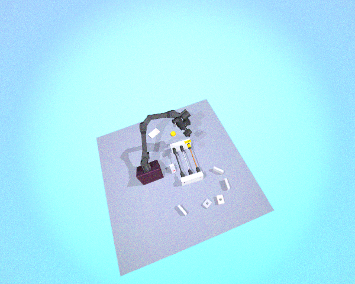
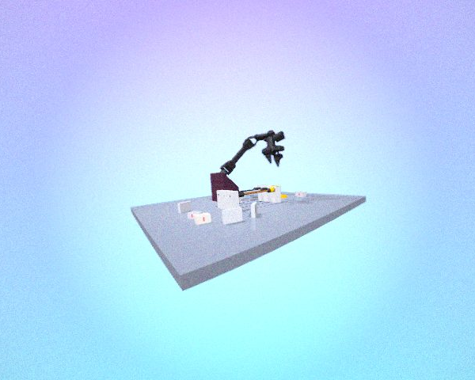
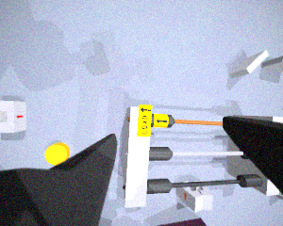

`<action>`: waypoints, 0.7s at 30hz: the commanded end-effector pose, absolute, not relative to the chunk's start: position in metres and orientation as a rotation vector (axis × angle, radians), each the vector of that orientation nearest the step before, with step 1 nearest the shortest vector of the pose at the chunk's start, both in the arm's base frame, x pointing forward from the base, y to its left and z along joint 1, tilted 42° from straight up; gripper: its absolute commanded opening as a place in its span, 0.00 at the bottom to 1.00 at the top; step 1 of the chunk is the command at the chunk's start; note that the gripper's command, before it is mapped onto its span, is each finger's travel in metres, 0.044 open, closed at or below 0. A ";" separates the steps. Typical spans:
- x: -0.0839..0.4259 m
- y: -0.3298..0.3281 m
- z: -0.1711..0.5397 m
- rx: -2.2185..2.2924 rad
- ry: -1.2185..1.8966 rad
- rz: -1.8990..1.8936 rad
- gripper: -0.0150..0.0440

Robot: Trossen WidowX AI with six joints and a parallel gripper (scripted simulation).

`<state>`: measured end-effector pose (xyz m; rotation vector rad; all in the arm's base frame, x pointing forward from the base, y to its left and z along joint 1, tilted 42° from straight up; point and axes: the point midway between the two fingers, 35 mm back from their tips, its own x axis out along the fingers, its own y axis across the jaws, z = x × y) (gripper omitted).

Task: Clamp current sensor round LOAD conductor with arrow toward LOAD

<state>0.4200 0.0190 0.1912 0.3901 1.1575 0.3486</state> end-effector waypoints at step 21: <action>0.427 0.018 0.171 0.700 1.449 0.445 1.00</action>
